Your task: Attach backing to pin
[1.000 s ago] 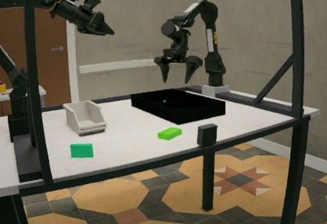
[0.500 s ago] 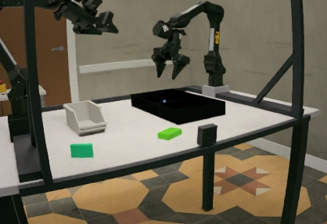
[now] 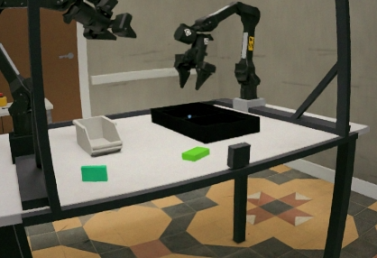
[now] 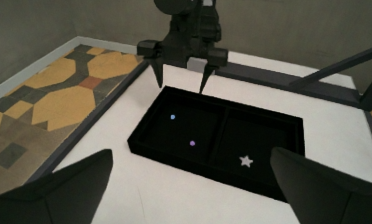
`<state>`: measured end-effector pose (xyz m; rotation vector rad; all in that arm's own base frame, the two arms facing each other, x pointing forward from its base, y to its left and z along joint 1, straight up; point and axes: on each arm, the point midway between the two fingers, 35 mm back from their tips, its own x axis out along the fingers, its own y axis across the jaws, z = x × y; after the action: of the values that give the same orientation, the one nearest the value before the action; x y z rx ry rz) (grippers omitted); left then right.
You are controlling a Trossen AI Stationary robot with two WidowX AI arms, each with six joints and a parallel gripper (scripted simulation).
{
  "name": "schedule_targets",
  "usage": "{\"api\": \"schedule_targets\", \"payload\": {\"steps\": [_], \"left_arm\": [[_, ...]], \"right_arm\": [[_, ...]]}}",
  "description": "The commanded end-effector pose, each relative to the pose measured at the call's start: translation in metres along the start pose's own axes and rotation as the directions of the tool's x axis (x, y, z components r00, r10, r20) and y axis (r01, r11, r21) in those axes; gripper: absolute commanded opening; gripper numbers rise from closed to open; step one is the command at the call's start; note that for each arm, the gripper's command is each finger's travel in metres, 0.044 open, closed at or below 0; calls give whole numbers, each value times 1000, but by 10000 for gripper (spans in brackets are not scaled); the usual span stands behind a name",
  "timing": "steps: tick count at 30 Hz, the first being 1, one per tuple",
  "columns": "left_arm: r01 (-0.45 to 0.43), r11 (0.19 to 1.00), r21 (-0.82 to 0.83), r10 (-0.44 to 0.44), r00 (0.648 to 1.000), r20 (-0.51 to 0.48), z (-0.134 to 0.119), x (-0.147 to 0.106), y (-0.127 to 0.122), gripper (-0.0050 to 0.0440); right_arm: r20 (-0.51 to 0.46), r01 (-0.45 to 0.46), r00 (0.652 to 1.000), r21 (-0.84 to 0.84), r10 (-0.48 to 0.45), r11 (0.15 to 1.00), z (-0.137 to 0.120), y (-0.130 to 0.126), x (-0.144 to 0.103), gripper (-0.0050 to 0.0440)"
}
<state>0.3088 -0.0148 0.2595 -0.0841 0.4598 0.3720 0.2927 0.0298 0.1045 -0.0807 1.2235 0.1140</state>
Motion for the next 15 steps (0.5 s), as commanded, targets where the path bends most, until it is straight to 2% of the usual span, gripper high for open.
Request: {"api": "schedule_targets", "payload": {"steps": [1, 3, 5, 8, 11, 15], "left_arm": [[8, 1000, -17, -7, 1000, 20, 8, -4, 0, 440], [8, 1000, -17, -7, 1000, 20, 8, -4, 0, 440], [8, 1000, -17, -7, 1000, 20, 8, -4, 0, 440], [8, 1000, -17, -7, 1000, 20, 8, -4, 0, 440], [8, 1000, -17, -7, 1000, 20, 8, -4, 0, 440], [8, 1000, -17, -7, 1000, 20, 8, -4, 0, 440]], "right_arm": [[22, 0, 1000, 1, -1, 1000, 4, -1, -5, 416], [12, -7, 1000, -25, 8, 1000, 5, 1, -1, 368], [12, -7, 1000, -25, 8, 1000, 5, 1, -1, 368], [18, -17, 1000, -96, 19, 995, 10, 1, -1, 296], [-1, -41, 999, -244, 42, 969, 12, 3, 5, 224], [-31, -79, 997, -447, 73, 891, 15, 6, 12, 130]]}}
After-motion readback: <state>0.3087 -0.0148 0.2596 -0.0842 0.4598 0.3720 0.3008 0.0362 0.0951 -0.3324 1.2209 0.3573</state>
